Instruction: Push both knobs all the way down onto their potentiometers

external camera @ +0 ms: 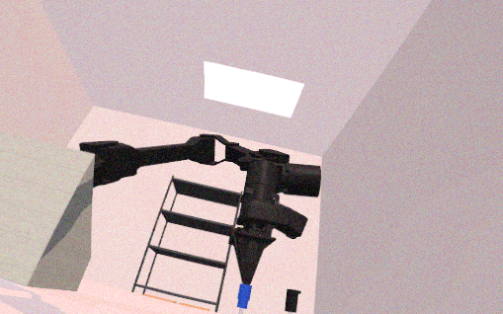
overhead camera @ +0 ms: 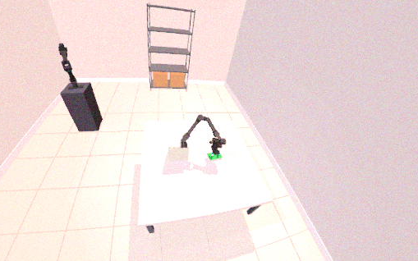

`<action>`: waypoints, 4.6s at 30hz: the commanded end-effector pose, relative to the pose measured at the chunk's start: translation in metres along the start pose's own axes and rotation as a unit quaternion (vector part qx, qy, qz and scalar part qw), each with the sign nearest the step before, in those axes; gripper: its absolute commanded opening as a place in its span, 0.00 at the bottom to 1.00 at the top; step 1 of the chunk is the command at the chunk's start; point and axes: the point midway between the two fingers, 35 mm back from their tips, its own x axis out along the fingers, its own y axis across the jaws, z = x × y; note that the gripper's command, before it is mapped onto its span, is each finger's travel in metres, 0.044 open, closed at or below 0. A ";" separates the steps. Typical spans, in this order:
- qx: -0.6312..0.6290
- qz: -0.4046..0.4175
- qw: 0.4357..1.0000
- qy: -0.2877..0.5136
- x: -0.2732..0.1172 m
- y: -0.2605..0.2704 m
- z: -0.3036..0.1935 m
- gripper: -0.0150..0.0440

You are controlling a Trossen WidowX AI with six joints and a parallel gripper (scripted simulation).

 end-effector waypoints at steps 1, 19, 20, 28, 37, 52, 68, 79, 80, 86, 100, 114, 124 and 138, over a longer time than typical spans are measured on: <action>-0.012 0.004 1.000 0.010 0.020 0.002 0.000 0.25; -0.012 0.004 1.000 0.010 0.023 0.002 0.000 0.25; -0.012 0.004 1.000 0.010 0.023 0.002 0.000 0.25; -0.012 0.004 1.000 0.010 0.024 0.002 0.000 0.25; -0.012 0.004 1.000 0.010 0.024 0.002 0.000 0.25; -0.012 0.004 1.000 0.010 0.025 0.002 0.000 0.25; -0.012 0.004 1.000 0.010 0.025 0.002 0.000 0.25; -0.012 0.004 1.000 0.010 0.026 0.002 0.000 0.25; -0.012 0.004 1.000 0.010 0.026 0.002 0.000 0.25; -0.012 0.004 1.000 0.010 0.027 0.002 0.000 0.25; -0.012 0.004 1.000 0.010 0.028 0.002 0.000 0.25; -0.012 0.004 1.000 0.010 0.028 0.002 0.000 0.25; -0.012 0.004 1.000 0.010 0.028 0.002 0.000 0.25; -0.012 0.003 1.000 0.010 0.007 0.001 0.001 0.25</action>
